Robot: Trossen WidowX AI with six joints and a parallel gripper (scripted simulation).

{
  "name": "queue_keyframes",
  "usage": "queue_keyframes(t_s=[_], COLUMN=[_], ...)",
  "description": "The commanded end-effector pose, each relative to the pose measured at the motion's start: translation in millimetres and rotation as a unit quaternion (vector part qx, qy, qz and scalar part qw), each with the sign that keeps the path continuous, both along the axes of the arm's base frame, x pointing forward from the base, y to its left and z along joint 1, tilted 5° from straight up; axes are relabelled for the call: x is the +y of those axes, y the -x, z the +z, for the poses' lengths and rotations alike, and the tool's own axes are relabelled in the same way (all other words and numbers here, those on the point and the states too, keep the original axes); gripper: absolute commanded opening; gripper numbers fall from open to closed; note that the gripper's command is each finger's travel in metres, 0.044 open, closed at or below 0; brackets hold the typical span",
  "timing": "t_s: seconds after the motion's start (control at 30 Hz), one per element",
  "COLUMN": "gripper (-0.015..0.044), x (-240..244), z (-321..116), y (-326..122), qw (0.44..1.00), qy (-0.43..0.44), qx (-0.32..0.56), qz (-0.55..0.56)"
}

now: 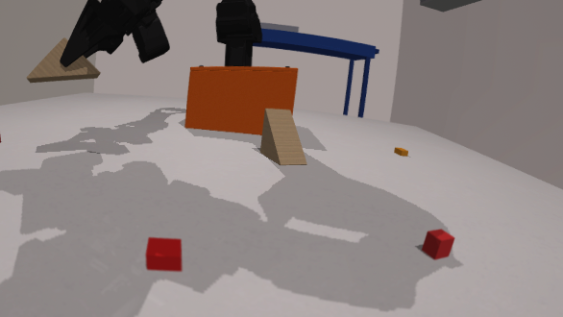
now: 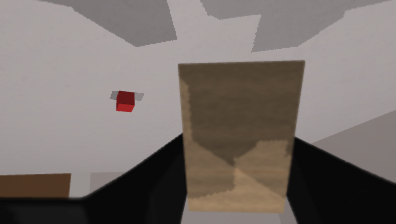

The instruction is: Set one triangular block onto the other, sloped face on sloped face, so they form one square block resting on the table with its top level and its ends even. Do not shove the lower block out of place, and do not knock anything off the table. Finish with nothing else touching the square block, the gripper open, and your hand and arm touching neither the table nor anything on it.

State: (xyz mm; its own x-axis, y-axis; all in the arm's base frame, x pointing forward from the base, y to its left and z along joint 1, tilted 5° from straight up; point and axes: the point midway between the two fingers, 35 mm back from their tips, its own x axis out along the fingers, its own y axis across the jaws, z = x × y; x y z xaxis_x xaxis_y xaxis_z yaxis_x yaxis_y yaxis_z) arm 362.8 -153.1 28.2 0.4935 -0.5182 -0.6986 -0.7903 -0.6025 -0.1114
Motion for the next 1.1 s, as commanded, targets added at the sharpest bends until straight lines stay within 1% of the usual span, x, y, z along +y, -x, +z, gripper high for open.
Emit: queue_keyframes(t_s=[0.0,0.27,0.53,0.8,1.07], gripper=[0.0000,0.0000,0.0000,0.0000,0.0000], x=[-1,-3,-4,-6,-7], z=[0,-2,-3,-4,-4], y=[-4,-8,-11,-14,-17], qw=[0.998,0.982,0.948,0.897,0.830], qy=[-0.035,-0.110,-0.179,-0.241,-0.295], qx=[-0.025,-0.077,-0.125,-0.171,-0.213], qz=[-0.040,-0.136,-0.233,-0.330,-0.423])
